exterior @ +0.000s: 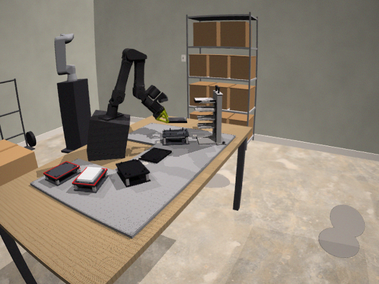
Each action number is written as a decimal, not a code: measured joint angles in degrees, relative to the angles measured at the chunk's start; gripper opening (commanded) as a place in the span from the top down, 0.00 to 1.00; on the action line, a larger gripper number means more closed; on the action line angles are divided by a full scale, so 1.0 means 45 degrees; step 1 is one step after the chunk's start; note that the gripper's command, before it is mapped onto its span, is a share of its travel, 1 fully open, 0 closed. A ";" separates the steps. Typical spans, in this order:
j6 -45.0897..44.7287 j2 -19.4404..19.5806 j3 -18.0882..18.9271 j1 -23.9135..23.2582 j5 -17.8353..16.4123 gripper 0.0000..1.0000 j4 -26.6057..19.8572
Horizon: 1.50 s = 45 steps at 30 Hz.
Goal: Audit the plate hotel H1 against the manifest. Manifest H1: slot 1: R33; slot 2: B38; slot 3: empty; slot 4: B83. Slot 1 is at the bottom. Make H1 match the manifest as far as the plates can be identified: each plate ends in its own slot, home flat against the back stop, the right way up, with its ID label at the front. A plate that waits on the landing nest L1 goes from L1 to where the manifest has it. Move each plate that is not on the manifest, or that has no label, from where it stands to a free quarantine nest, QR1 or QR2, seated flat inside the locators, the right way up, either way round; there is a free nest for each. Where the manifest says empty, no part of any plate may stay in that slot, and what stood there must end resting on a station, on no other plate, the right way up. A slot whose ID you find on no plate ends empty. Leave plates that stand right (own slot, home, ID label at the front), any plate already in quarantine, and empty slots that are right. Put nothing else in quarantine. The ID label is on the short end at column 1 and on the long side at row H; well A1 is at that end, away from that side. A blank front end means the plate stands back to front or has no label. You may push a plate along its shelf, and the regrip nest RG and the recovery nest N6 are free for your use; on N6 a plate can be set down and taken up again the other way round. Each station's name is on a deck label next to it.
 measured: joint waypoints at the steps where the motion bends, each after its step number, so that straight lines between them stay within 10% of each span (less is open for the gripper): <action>1: 0.0000 0.0034 0.0000 0.0000 0.0005 0.14 0.0049; 45: 0.0000 0.1807 0.0005 0.0000 0.0015 0.14 0.1831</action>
